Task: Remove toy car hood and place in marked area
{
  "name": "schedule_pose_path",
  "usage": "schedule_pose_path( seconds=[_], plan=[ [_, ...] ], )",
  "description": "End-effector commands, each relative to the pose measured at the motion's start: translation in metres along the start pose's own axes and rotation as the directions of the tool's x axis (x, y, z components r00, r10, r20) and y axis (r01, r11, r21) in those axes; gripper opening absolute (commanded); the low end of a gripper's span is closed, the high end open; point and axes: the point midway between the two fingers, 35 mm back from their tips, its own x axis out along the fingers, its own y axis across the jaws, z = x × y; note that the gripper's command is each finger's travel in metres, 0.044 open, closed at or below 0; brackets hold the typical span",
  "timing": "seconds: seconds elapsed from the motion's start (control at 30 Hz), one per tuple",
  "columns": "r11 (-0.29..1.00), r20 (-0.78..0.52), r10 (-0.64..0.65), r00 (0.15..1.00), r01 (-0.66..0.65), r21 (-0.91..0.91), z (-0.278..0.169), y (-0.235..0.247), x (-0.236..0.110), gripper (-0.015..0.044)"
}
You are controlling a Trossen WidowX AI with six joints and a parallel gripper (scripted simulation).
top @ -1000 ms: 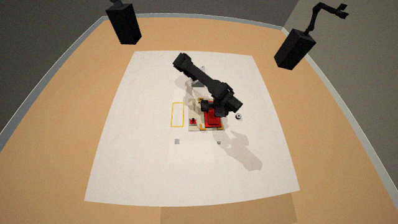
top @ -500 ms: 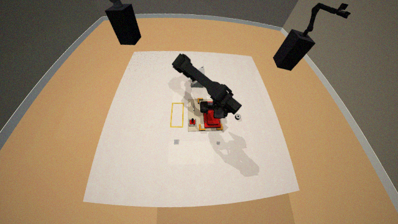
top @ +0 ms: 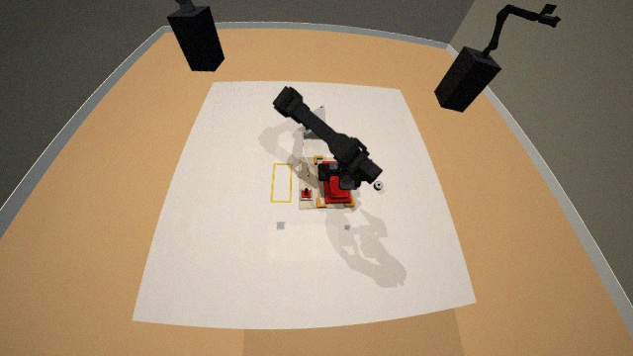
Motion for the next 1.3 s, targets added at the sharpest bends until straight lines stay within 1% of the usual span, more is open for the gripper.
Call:
schedule_pose_path(
  seconds=[0.0, 0.93, 1.27],
  plan=[
    [1.0, 0.002, -0.003, 1.0, 0.003, -0.005, 0.0, 0.0, 0.004, 0.044],
    [1.0, 0.002, -0.004, 1.0, 0.004, -0.005, 0.0, -0.001, 0.028, 0.044],
    [1.0, 0.002, -0.004, 1.0, 0.004, -0.005, 0.0, -0.001, 0.032, 0.044]
  ],
)
